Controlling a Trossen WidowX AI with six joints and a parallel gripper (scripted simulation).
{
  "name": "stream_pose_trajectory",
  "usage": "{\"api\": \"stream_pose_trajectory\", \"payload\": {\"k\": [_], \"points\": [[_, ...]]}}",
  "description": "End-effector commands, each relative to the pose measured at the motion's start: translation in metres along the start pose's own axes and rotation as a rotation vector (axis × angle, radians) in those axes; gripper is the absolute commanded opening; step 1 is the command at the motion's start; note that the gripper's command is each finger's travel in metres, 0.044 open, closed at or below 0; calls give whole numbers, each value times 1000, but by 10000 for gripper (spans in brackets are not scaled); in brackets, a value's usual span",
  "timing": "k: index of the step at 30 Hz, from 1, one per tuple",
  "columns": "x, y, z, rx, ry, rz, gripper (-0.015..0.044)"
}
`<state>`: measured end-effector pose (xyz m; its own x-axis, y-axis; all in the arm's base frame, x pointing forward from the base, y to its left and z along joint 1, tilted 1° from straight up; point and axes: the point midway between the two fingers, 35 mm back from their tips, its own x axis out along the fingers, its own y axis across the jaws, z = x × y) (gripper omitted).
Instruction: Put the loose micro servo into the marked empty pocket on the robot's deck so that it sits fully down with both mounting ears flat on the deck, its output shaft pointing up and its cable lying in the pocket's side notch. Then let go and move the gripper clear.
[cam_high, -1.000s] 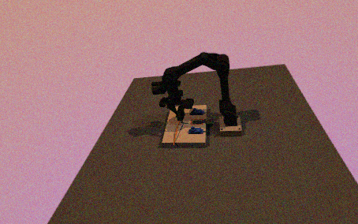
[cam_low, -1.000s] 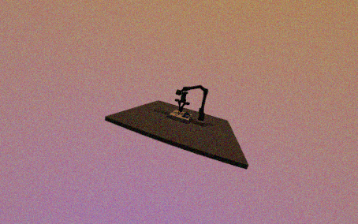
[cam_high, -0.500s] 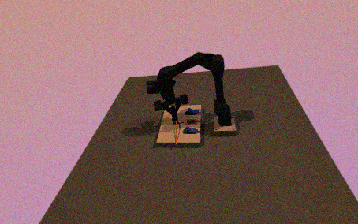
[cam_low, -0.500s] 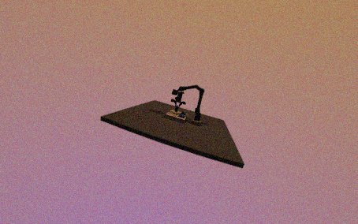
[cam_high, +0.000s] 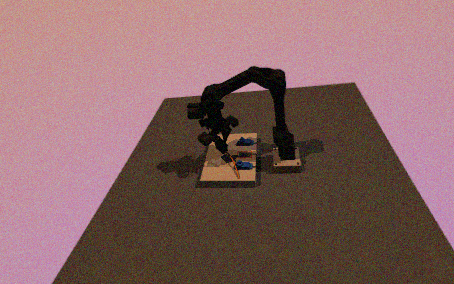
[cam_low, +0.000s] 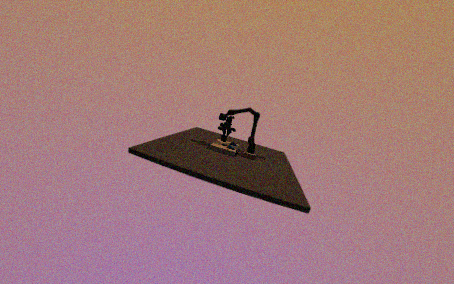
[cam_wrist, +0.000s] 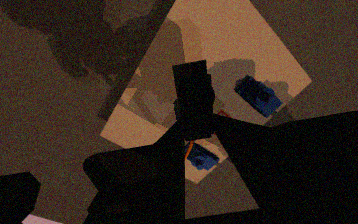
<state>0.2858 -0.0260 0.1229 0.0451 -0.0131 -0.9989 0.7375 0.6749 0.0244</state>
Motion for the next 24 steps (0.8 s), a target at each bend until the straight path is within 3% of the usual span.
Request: {"api": "stream_pose_trajectory", "payload": {"k": [1,18,24], "points": [[-1,0,1,-153,-4,2,0],[-1,0,1,-738,-5,1,0],[-1,0,1,-761,-5,1,0]]}}
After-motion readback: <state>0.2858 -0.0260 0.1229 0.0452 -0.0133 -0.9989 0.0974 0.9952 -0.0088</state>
